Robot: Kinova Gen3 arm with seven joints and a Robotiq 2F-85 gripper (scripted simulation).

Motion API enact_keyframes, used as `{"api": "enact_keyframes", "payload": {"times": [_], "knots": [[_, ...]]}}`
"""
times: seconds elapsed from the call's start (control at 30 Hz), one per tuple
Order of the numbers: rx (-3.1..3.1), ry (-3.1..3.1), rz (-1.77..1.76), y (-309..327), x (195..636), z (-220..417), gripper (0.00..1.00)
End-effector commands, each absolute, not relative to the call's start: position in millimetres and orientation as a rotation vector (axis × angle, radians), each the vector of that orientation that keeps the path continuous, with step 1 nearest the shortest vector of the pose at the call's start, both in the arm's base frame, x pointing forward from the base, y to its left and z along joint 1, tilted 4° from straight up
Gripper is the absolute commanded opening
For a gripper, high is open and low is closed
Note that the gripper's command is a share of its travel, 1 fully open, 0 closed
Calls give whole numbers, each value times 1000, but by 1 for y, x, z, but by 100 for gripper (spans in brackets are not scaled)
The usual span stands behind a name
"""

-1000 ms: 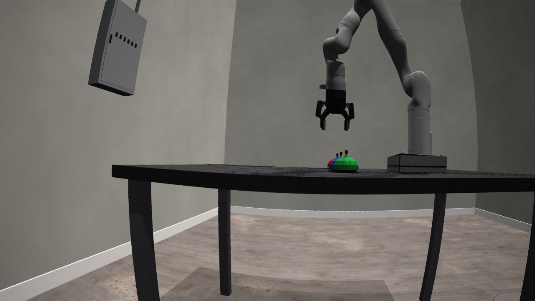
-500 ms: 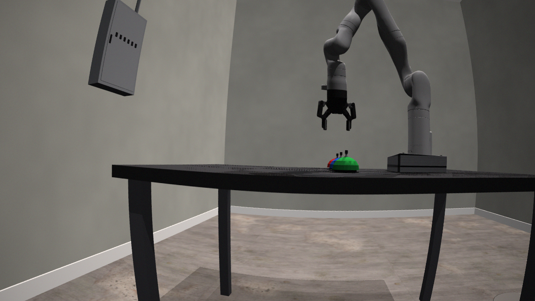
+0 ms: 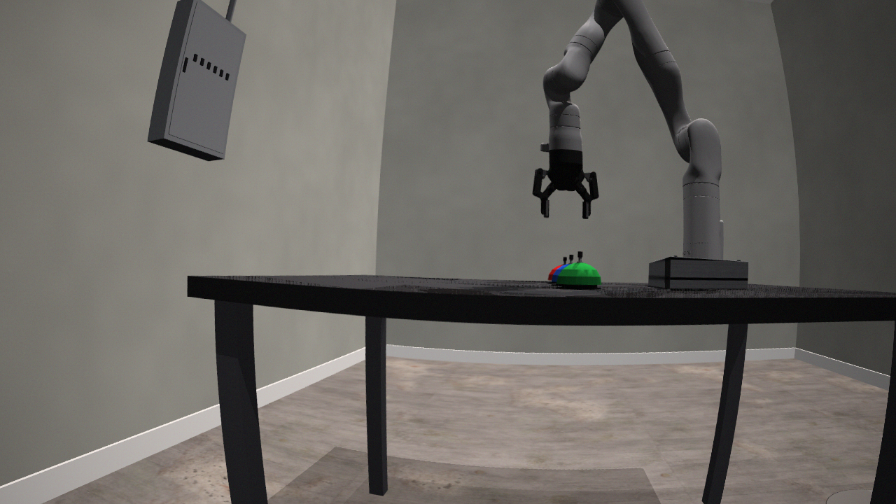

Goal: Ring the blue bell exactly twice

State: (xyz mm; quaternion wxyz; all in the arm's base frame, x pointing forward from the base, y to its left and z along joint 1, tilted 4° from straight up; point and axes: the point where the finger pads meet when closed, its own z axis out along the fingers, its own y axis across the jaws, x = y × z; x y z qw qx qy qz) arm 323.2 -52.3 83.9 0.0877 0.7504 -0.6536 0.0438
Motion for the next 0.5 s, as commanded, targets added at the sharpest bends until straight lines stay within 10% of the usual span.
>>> {"api": "enact_keyframes", "payload": {"times": [0.0, 0.47], "knots": [[2228, -1958, 131, -55, 323, 85, 100], [2201, -2025, 102, -53, 319, 85, 100]]}}
